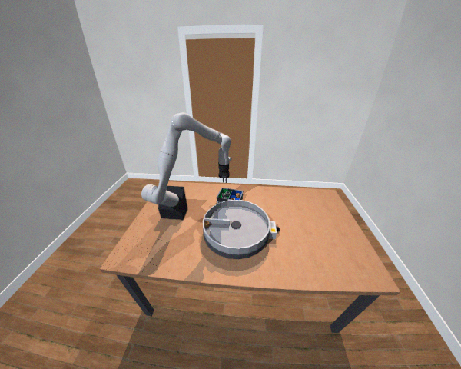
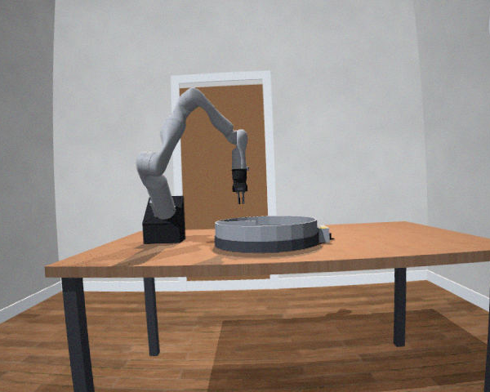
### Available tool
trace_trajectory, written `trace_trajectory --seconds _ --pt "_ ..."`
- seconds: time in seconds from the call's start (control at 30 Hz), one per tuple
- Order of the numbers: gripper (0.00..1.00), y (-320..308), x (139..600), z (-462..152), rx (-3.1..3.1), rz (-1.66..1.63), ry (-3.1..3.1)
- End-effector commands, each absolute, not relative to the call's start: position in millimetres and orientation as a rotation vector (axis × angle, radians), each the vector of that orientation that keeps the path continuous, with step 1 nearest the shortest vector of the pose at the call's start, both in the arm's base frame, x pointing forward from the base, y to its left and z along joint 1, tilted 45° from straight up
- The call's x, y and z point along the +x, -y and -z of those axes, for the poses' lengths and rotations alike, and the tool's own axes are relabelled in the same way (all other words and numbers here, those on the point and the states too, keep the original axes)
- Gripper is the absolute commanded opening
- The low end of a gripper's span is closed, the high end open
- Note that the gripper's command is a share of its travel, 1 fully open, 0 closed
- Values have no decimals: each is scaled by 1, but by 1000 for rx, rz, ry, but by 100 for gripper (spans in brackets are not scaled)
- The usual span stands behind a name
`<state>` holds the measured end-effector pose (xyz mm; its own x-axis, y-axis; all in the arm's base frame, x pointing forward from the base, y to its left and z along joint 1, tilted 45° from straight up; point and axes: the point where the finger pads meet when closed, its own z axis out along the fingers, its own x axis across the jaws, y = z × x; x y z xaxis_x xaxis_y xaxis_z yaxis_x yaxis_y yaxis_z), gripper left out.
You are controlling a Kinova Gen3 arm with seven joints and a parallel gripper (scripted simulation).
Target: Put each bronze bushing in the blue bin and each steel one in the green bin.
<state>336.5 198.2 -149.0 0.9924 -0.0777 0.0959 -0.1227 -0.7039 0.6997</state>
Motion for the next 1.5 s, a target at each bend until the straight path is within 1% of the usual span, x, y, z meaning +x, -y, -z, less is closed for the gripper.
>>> trace_trajectory --seconds 0.0,0.7,0.73,0.83,1.03,1.2,1.3,1.4,1.47 --pt "42 -199 337 149 2357 -77 138" --pt "42 -199 337 149 2357 -77 138" --pt "40 -191 335 142 2357 -77 138" --pt "40 -167 330 120 2357 -77 138" --pt "40 -159 328 113 2357 -77 138" --pt "40 -119 319 78 2357 -77 138" --pt "40 -119 319 78 2357 -77 138" --pt "40 -95 313 57 2357 -77 138" --pt "40 -95 313 57 2357 -77 138"
